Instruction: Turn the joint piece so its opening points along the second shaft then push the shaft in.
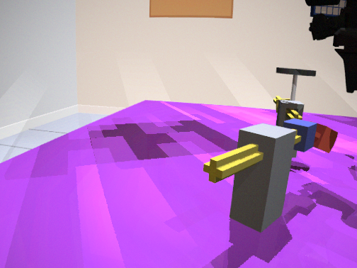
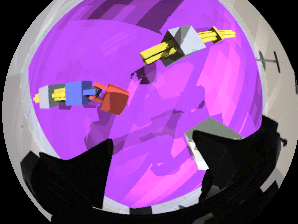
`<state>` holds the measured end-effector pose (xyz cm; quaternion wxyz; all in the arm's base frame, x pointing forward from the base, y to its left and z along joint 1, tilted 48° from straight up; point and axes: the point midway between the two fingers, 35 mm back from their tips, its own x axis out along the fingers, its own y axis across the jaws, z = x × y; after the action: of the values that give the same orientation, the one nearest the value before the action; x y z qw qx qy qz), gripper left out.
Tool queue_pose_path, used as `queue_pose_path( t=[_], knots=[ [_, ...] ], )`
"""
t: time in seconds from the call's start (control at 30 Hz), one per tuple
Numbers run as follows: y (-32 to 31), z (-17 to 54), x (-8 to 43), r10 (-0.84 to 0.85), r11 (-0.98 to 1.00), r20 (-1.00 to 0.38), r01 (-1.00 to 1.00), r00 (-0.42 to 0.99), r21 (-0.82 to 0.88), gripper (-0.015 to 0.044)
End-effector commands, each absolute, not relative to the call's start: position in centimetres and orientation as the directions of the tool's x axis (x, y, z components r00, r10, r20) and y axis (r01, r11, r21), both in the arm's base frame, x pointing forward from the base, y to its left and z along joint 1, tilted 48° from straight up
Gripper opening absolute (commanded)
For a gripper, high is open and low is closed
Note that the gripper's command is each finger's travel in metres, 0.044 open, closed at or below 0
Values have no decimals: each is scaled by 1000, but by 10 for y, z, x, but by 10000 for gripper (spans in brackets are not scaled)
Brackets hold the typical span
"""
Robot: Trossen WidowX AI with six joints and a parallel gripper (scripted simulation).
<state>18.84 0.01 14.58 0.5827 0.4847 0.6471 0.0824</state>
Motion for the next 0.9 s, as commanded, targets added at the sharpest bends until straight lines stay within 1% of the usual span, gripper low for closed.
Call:
queue_pose_path(
  t=[0.0,0.43,0.87],
  knots=[
    [1,145,189,723,457,-673,624,153,633,440],
    [2,143,189,723,235,-674,863,153,448,440],
    [4,142,190,722,-22,-674,980,154,200,440]
  ],
)
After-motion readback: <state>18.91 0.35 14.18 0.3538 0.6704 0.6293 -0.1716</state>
